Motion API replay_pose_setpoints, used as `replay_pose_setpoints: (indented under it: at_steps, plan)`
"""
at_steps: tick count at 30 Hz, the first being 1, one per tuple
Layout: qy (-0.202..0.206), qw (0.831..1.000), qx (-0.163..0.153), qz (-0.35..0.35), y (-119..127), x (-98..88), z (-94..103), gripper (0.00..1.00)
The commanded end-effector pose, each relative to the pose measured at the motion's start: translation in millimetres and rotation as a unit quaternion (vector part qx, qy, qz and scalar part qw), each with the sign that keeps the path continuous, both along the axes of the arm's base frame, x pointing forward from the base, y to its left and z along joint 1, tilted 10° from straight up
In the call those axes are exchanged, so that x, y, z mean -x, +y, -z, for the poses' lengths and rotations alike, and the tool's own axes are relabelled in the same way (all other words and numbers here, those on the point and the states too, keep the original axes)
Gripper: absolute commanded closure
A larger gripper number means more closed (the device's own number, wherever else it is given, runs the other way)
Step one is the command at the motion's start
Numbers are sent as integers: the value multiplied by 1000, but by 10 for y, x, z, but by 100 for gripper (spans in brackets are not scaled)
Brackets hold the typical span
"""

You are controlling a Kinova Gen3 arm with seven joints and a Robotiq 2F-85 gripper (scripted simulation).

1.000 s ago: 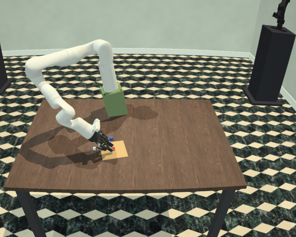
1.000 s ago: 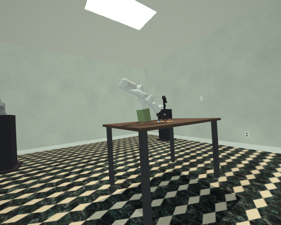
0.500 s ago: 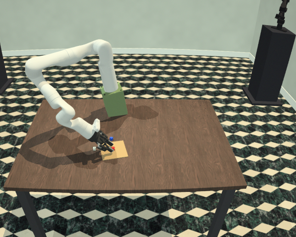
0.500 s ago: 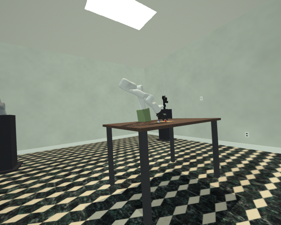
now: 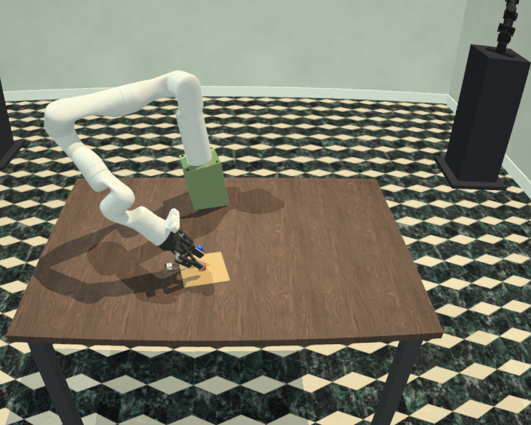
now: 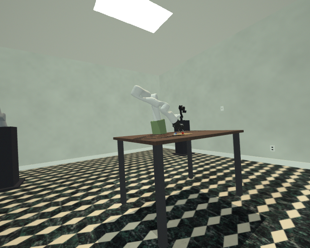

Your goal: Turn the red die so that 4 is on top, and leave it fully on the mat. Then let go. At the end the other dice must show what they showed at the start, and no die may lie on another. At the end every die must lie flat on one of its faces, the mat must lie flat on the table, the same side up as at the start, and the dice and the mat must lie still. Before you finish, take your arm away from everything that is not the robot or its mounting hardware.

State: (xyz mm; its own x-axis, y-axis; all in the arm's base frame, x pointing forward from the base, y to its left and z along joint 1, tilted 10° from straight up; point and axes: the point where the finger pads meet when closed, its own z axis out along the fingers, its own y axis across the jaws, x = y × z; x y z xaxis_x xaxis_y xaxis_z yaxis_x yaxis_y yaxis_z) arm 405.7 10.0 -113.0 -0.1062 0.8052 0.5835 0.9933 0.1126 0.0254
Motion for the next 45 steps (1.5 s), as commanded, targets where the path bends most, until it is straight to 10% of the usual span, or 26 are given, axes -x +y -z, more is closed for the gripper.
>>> replay_pose_setpoints:
  at_steps: [1, 31, 45]
  plan:
    - [-3, 1000, 2, -1, -6, -12, -95, 49]
    - [-3, 1000, 7, -1, 69, 13, -538, 49]
    - [-6, 996, 92, -1, 84, 32, -510, 49]
